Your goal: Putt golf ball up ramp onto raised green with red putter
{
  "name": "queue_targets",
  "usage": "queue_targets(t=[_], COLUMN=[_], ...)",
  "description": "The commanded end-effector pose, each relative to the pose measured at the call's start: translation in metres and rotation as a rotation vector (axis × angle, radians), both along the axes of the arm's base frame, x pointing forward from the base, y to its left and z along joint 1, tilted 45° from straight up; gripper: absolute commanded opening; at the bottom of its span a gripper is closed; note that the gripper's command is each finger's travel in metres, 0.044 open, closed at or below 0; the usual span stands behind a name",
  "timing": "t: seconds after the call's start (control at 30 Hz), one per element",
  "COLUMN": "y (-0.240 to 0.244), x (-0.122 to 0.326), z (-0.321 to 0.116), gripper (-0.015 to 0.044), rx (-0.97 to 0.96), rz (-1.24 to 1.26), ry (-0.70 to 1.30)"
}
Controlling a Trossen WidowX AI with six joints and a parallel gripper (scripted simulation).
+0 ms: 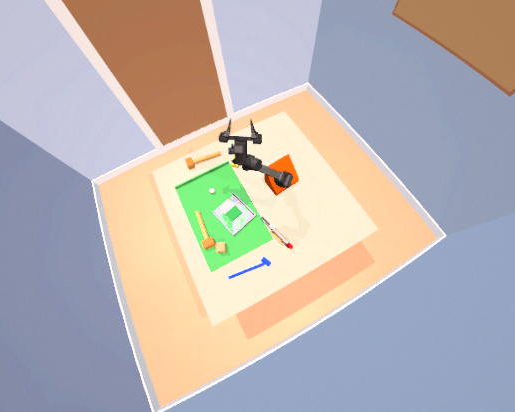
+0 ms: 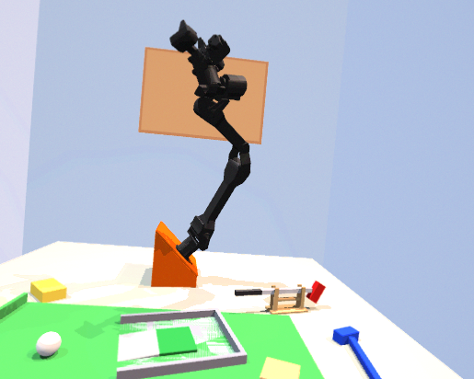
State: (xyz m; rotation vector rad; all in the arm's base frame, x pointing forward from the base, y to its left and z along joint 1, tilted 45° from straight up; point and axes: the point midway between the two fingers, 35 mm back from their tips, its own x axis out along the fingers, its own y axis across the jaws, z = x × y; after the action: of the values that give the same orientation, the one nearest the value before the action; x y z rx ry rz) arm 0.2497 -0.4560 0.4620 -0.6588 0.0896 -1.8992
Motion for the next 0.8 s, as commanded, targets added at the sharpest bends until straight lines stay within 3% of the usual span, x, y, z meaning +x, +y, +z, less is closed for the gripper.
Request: queue_targets(t=[0.0,0.37,0.77], y=[0.0,0.042,0.17], x=[0.002,0.133,0.225], z=[-0.001,-0.065,-0.184], gripper=[0.0426,0.044,0.044], rx=[0.004,0.189,0.296], rz=[0.006,0.411,1.003], ry=[0.01,0.618,1.231])
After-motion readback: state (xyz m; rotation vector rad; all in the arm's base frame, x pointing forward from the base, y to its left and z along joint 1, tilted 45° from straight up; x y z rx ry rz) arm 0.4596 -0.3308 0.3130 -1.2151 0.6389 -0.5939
